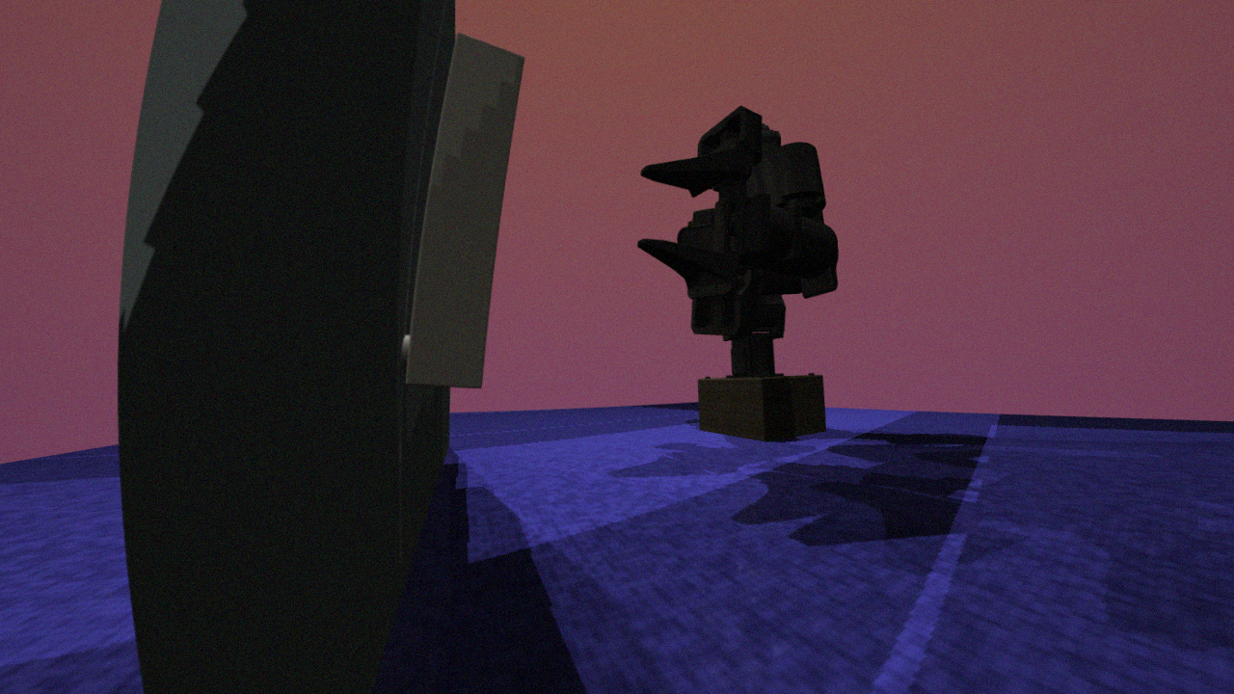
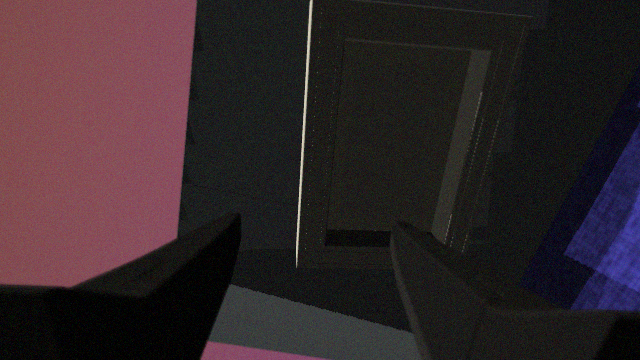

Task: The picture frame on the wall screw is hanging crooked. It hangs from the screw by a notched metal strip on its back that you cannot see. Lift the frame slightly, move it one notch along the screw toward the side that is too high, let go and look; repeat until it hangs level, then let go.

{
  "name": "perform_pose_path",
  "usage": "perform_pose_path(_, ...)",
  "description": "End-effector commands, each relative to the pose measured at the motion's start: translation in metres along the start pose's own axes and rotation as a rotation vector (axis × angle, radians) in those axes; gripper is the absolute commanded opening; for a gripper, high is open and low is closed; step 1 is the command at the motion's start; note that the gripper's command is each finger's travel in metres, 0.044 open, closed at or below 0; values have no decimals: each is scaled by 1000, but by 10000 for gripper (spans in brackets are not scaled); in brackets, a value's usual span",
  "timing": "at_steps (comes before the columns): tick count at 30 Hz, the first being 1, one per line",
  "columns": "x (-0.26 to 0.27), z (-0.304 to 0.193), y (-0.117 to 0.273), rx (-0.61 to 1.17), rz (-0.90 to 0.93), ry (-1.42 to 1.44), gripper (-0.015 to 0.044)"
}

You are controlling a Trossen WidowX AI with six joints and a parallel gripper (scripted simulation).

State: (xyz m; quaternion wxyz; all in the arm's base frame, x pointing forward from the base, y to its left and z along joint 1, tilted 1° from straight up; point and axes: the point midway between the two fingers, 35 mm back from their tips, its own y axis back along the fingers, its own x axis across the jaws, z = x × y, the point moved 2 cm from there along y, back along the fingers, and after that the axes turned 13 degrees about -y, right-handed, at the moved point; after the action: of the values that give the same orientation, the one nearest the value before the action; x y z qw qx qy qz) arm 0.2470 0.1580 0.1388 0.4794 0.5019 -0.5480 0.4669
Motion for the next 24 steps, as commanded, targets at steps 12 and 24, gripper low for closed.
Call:
perform_pose_path(12,-2,0,3,5,-2,-5,260)
perform_pose_path(24,0,0,-77,5,7,-5,260)
